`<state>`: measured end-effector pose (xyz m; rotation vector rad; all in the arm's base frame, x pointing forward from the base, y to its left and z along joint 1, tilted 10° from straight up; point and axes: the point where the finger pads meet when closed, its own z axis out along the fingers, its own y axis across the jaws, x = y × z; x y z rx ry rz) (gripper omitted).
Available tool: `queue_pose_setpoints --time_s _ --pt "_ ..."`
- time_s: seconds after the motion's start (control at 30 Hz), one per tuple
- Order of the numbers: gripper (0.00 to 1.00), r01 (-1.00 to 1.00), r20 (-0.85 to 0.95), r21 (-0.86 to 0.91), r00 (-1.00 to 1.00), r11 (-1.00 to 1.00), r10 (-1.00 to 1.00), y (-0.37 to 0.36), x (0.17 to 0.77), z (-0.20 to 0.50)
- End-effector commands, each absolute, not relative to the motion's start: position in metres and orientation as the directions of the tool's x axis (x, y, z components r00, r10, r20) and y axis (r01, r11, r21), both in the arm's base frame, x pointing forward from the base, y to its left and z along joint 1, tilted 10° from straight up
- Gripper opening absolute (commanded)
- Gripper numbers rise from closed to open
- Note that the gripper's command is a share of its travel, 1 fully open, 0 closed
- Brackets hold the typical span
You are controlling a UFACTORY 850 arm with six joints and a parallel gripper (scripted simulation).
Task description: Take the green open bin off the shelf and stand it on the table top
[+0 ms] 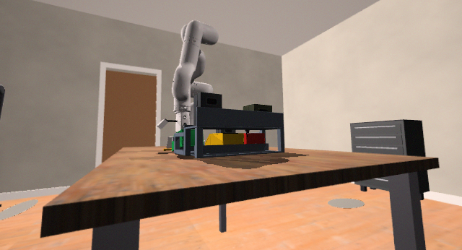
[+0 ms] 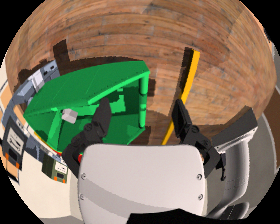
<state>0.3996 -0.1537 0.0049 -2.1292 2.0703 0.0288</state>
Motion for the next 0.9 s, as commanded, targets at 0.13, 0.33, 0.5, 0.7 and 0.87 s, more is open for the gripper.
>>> queue_pose_setpoints --time_s 0.13,0.33,0.5,0.7,0.87 --pt "1.00 -0.994 -0.132 -0.110 0.035 -0.020 -0.991 -0.154 0.400 0.005" --pt "1.00 -0.994 -0.132 -0.110 0.035 -0.020 -0.991 -0.162 0.394 0.060" --pt "1.00 -0.994 -0.132 -0.110 0.035 -0.020 -0.991 -0.162 0.394 0.060" --pt "1.00 -0.994 -0.132 -0.110 0.035 -0.020 -0.991 -0.162 0.394 0.060" --pt "1.00 -0.994 -0.132 -0.110 0.035 -0.020 -0.991 -0.166 0.391 0.094"
